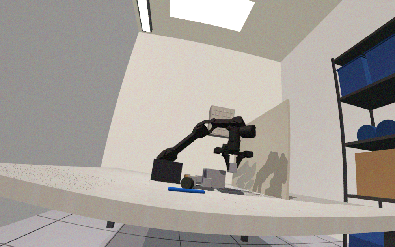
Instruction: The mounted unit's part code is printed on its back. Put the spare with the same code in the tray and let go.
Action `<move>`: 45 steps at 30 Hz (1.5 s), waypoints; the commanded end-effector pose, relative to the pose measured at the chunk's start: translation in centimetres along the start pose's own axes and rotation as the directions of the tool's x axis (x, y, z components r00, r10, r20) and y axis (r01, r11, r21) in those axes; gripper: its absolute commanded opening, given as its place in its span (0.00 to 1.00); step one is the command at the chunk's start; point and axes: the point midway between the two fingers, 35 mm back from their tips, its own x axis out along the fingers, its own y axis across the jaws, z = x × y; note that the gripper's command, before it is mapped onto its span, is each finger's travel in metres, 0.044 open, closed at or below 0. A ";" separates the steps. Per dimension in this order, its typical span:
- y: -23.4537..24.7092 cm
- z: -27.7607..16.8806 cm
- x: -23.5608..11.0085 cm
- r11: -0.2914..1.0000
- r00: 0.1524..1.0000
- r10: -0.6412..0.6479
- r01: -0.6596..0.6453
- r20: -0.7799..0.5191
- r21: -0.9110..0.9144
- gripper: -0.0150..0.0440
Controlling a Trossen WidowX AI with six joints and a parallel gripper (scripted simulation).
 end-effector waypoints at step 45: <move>0.1 -0.9 3.5 1.000 1.000 0.002 -0.002 0.005 -0.001 0.25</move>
